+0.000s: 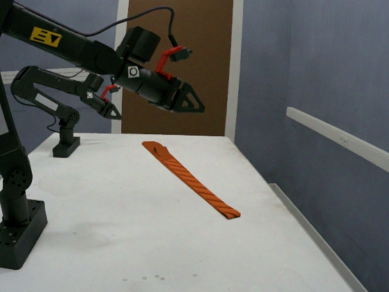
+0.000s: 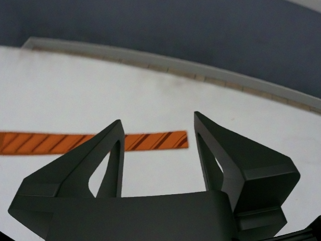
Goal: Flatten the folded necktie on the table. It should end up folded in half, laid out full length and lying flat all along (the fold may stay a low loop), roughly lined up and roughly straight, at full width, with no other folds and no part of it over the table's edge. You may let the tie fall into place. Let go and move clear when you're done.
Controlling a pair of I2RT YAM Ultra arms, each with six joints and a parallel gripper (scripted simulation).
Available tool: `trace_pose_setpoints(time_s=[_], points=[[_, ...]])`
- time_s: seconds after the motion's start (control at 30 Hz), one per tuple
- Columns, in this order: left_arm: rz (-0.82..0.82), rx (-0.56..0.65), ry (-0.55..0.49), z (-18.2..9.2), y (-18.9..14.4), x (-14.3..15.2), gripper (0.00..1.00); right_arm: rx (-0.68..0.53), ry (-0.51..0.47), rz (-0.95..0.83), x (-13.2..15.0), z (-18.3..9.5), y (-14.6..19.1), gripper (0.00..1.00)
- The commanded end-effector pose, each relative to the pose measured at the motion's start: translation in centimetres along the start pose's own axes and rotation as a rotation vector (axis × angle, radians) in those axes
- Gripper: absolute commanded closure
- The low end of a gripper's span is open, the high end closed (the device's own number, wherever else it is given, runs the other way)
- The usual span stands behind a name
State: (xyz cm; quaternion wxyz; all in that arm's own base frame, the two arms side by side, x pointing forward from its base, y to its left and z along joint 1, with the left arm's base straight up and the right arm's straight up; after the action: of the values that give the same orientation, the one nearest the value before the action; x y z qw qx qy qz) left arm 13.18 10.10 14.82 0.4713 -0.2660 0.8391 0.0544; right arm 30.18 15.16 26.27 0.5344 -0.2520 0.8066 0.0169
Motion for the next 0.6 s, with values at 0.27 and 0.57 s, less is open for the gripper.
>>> trace_pose_setpoints(time_s=[0.27, 0.57], points=[[0.018, 0.005, -0.023, -0.3, -0.2, -1.4, 0.57, -0.11, 0.076, -0.042, 0.7, 4.5, 5.1, 0.55], [0.018, 0.005, -0.023, -0.3, -0.2, -1.4, 0.57, -0.228, 0.17, -0.091, 2.0, 8.9, 9.9, 0.65]])
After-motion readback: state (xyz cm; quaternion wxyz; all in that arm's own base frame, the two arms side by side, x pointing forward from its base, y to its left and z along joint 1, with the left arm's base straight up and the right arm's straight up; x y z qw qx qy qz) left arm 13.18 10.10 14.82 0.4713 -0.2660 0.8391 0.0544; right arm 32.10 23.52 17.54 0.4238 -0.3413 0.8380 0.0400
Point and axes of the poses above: on each arm, the point where the finger pads meet when closed, its own z axis out along the fingers, its own y axis across the jaws, x = y × z, the point moved 10 cm from there along -z, back along the fingers, and after that the axes turned 10 degrees about -z, right-handed, at the moved point
